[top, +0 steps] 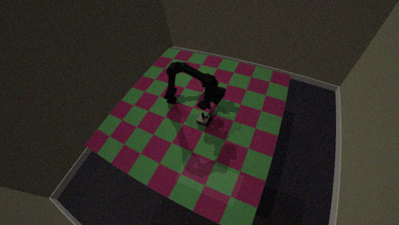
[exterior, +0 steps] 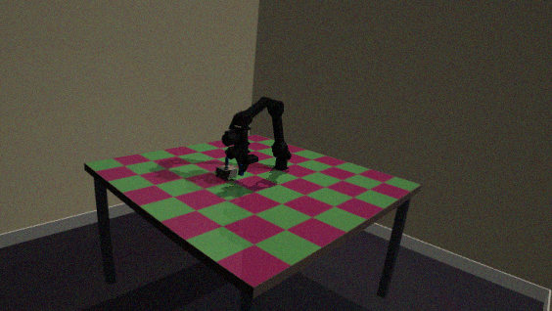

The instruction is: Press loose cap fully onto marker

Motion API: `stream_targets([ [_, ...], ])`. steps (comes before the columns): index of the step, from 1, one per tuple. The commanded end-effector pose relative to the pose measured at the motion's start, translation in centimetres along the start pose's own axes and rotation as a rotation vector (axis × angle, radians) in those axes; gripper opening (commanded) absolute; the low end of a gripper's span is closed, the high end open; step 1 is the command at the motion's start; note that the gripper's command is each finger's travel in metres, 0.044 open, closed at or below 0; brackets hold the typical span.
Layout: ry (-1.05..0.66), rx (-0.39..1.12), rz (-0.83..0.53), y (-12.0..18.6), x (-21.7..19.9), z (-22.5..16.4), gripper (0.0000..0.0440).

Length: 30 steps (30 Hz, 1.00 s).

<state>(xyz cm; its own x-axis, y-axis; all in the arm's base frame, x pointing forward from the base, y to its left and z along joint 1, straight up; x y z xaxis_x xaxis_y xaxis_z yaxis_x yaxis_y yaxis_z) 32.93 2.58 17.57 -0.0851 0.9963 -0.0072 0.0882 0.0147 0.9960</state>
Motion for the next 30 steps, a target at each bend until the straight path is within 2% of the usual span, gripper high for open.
stream_targets([
  [1,0.003,-0.020,-0.006,1.1,-0.4,0.0,0.0044],
  [18,-0.057,-0.082,0.001,5.9,-4.8,-0.7,0.0036],
  [30,-0.129,-0.081,-0.003,7.8,-8.6,-1.8,0.0023],
])
Point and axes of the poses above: the point midway between the two fingers, 35 mm back from their tips, its own y axis back along the fingers, its own x axis across the jaws, z = x × y, the point moved 8 cm from there along y, back along the fingers, and after that the axes turned 14 degrees about y, right-handed, at the moved point
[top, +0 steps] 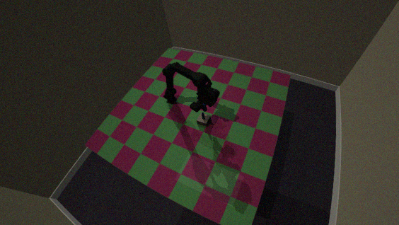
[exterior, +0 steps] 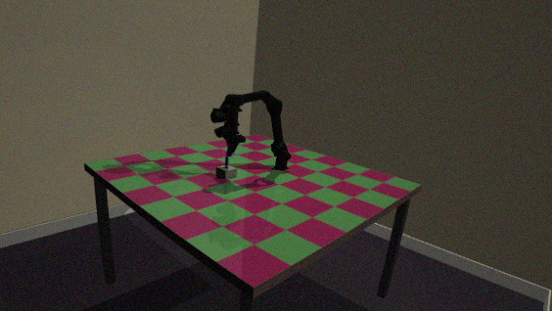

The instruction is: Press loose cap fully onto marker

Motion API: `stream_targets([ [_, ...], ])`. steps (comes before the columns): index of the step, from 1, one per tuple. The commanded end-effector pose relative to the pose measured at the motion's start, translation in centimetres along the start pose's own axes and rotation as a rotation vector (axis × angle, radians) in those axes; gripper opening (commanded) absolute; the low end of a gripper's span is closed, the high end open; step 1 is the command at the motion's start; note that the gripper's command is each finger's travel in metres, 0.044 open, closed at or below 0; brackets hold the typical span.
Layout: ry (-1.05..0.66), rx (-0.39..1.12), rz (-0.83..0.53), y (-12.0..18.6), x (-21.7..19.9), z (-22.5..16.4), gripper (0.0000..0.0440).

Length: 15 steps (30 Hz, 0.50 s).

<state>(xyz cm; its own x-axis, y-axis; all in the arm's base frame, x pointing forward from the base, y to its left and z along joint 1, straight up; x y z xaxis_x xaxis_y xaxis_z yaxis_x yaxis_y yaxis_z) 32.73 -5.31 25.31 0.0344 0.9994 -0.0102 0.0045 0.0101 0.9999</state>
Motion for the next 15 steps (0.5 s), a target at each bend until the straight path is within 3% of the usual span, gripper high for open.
stream_targets([
  [1,-0.016,0.004,-0.006,0.4,-1.1,-0.1,0.0022],
  [15,-0.046,0.052,0.020,-1.0,-2.5,0.0,0.0006],
])
Point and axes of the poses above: the point midway between the two fingers, 35 mm back from their tips, its own y axis back along the fingers, its own x axis across the jaws, z = x × y, the point moved 8 cm from there along y, back along the fingers, and after that the axes turned 14 degrees about y, right-handed, at the moved point
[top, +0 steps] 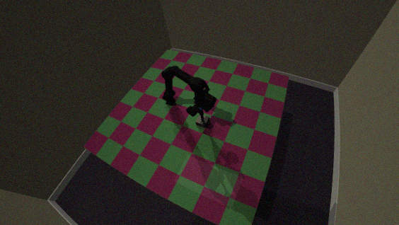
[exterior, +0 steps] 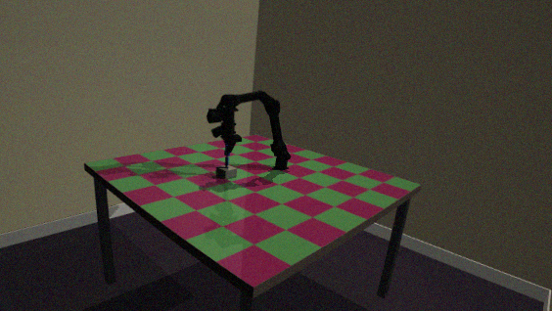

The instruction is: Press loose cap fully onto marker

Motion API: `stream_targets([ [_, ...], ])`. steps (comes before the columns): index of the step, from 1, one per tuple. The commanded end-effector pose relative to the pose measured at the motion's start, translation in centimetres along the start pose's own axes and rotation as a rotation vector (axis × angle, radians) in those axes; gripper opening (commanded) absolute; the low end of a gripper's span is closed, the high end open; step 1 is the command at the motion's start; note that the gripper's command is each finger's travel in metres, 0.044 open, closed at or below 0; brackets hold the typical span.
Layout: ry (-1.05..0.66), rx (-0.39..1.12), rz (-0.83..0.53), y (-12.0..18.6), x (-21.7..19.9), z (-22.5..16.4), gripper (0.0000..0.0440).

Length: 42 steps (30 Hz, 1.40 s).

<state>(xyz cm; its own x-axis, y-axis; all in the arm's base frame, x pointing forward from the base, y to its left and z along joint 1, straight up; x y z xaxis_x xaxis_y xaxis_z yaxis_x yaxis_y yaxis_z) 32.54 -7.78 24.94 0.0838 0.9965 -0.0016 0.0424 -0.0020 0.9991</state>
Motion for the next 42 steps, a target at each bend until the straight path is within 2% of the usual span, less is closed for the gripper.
stream_targets([
  [1,0.003,0.018,0.012,-0.8,-0.1,0.1,0.0005],
  [16,0.053,0.071,0.044,-5.1,-0.4,0.6,0.0001],
  [19,0.059,0.086,0.041,-5.8,-0.5,0.5,0.0079],
  [36,0.082,0.136,0.069,-6.1,-0.3,-0.7,0.0170],
  [38,0.085,0.138,0.074,-5.8,-0.3,-1.0,0.0208],
  [42,0.095,0.131,0.074,-5.5,-0.2,-1.5,0.0313],
])
Point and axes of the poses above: the point midway between the two fingers, 35 mm back from their tips, its own y axis back along the fingers, its own x axis across the jaws, z = x × y, the point moved 8 cm from there along y, back along the fingers, and after that the axes turned 14 degrees about y, right-handed, at the moved point
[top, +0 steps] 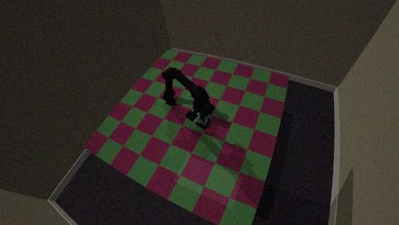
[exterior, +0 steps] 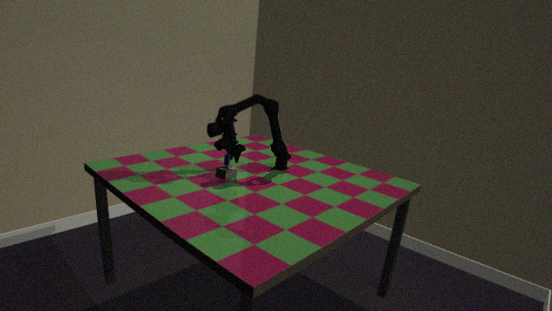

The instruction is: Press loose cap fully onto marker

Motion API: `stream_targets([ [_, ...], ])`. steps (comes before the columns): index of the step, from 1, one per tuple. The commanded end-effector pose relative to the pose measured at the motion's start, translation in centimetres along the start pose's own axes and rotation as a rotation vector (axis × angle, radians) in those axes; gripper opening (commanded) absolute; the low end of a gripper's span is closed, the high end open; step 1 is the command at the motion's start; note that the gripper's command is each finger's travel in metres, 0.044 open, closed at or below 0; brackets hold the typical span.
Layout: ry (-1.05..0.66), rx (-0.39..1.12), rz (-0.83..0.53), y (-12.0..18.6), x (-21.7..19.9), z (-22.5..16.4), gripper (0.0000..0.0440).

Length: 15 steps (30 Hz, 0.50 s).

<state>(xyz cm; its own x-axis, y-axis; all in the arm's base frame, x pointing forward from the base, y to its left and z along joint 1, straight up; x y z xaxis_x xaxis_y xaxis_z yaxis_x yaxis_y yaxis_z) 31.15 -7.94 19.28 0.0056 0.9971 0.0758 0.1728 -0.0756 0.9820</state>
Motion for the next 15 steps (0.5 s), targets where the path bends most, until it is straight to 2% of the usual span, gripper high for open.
stream_targets([
  [1,0.012,-0.006,0.004,0.2,0.1,-0.5,0.0339],
  [5,0.018,-0.027,-0.001,0.4,0.2,-0.8,0.0434],
  [15,0.029,-0.121,-0.024,3.0,0.2,-1.4,0.0440],
])
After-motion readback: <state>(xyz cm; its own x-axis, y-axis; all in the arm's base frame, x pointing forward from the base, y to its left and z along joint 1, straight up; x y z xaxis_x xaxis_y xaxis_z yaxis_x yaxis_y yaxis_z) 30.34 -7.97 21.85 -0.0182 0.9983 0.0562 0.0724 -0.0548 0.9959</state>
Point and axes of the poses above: the point midway between the two fingers, 35 mm back from their tips, its own y axis back along the fingers, its own x axis across the jaws, z = x × y, the point moved 8 cm from there along y, back along the fingers, and after that the axes turned 14 degrees about y, right-handed, at the moved point
